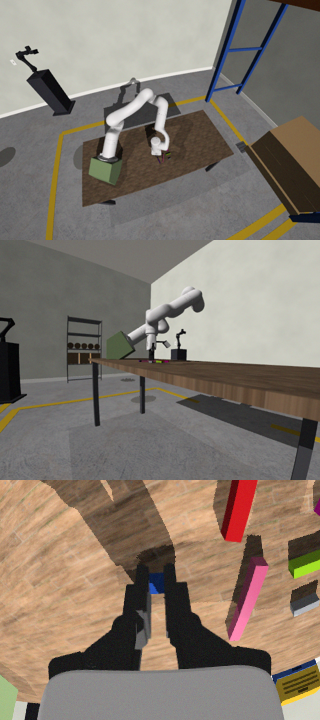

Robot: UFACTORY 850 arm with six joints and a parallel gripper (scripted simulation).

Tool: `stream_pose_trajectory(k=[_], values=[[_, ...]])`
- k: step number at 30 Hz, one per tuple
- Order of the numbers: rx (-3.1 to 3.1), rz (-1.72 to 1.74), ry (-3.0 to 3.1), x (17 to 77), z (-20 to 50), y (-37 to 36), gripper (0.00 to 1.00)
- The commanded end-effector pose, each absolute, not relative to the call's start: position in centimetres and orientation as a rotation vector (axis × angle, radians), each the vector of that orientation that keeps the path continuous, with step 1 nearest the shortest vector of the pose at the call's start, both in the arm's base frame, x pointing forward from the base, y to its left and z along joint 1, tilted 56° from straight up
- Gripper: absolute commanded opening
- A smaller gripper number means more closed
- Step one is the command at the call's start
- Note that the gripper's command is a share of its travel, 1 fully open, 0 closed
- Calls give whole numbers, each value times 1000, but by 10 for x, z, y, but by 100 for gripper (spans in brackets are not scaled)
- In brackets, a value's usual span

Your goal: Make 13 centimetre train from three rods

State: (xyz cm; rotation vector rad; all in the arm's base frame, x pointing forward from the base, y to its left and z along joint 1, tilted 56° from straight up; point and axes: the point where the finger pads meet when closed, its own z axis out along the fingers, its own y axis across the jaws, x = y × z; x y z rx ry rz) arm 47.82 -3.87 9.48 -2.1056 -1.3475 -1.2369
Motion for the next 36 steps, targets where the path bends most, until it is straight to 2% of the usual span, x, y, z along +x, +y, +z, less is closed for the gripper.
stream_pose_trajectory(k=[1, 26, 36], values=[[-2106, -1238, -1347, 478, 95, -39, 4], [-2106, -1238, -1347, 478, 96, -40, 4], [-2106, -1238, -1347, 458, 119, -68, 4]])
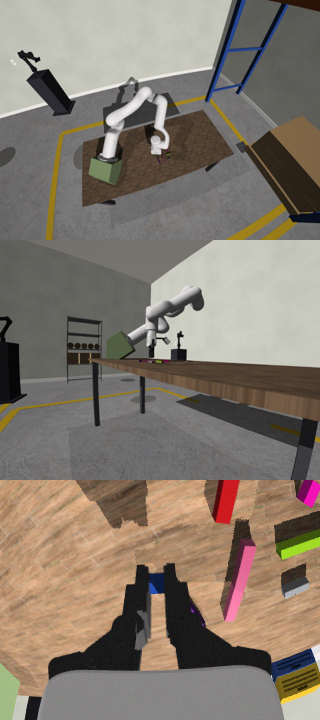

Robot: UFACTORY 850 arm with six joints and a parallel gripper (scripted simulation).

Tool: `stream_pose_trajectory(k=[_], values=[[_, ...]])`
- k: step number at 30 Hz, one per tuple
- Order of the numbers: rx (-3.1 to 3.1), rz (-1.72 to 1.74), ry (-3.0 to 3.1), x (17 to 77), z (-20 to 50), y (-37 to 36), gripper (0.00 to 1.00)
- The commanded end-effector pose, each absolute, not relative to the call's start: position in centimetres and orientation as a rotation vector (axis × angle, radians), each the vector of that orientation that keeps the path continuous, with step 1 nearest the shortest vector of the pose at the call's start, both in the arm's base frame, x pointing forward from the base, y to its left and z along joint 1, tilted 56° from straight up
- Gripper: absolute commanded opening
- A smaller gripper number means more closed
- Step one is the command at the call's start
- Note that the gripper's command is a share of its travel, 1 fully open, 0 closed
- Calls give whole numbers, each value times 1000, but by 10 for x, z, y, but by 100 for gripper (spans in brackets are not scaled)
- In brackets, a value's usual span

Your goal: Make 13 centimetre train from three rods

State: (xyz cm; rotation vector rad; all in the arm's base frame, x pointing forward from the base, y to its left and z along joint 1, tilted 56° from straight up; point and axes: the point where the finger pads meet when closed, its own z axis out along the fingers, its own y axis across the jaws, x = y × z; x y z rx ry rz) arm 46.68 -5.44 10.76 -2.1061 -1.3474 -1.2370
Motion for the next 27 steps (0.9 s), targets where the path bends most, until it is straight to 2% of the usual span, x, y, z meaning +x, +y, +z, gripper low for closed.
stream_pose_trajectory(k=[1, 12, 23, 27], values=[[-2106, -1238, -1347, 454, 123, -74, 4], [-2106, -1238, -1347, 430, 151, -107, 4], [-2109, -1235, -1341, 430, 153, -105, 4], [-2150, -1190, -1235, 429, 186, -78, 4]])
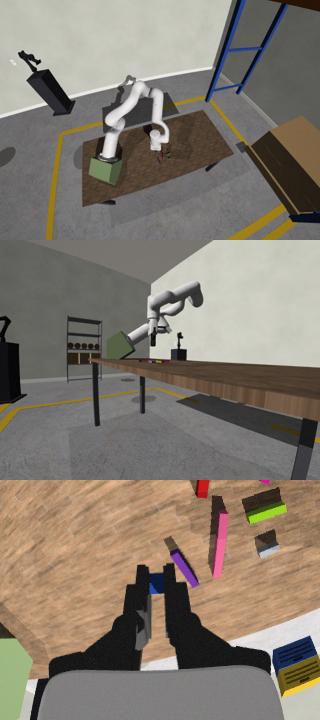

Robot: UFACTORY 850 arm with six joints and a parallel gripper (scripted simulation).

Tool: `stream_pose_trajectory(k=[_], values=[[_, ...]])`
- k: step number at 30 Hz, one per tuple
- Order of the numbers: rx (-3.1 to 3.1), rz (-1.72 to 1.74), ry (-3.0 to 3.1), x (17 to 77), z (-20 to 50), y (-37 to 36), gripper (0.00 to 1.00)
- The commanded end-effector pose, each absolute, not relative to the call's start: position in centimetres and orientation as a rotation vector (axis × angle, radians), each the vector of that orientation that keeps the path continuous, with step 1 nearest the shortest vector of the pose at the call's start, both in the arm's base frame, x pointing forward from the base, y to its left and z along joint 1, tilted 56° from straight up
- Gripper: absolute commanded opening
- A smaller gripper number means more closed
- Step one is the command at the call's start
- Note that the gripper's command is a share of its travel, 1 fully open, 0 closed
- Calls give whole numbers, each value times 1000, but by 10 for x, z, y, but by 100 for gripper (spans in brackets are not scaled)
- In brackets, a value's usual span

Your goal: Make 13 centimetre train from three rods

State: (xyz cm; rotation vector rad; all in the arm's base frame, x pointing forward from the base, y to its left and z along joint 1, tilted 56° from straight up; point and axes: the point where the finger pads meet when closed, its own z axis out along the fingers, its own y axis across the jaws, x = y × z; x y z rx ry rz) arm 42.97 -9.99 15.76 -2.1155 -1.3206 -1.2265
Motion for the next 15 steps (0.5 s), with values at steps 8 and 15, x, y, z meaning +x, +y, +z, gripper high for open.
stream_pose_trajectory(k=[8, 15], values=[[-2193, -1138, -1095, 421, 225, -40, 4], [-2226, -1087, -943, 406, 260, 0, 4]])
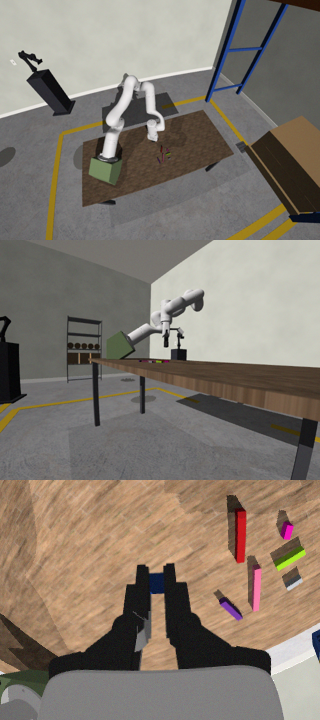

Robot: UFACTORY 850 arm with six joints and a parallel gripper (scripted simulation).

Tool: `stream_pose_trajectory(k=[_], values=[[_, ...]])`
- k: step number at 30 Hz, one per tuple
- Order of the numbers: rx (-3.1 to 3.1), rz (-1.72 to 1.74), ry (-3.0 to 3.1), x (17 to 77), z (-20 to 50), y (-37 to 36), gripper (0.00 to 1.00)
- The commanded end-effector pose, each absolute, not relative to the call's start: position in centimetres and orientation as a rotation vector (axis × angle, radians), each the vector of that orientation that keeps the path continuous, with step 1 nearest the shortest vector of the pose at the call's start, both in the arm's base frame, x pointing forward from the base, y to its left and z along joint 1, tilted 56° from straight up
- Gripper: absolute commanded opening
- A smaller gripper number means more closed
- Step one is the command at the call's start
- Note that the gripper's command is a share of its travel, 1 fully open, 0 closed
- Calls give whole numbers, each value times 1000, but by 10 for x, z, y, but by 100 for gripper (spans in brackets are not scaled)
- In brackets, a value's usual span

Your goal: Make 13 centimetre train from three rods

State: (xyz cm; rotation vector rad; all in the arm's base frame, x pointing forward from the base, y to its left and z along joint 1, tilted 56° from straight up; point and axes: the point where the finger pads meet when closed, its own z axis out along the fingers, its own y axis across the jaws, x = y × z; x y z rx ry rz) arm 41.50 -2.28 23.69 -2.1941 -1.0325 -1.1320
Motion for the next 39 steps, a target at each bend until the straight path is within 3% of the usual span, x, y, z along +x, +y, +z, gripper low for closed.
stream_pose_trajectory(k=[1, 10, 39], values=[[-2229, -1080, -921, 403, 264, 6, 4], [-2242, -1040, -795, 385, 287, 38, 4], [-2242, -1040, -794, 401, 268, 61, 4]])
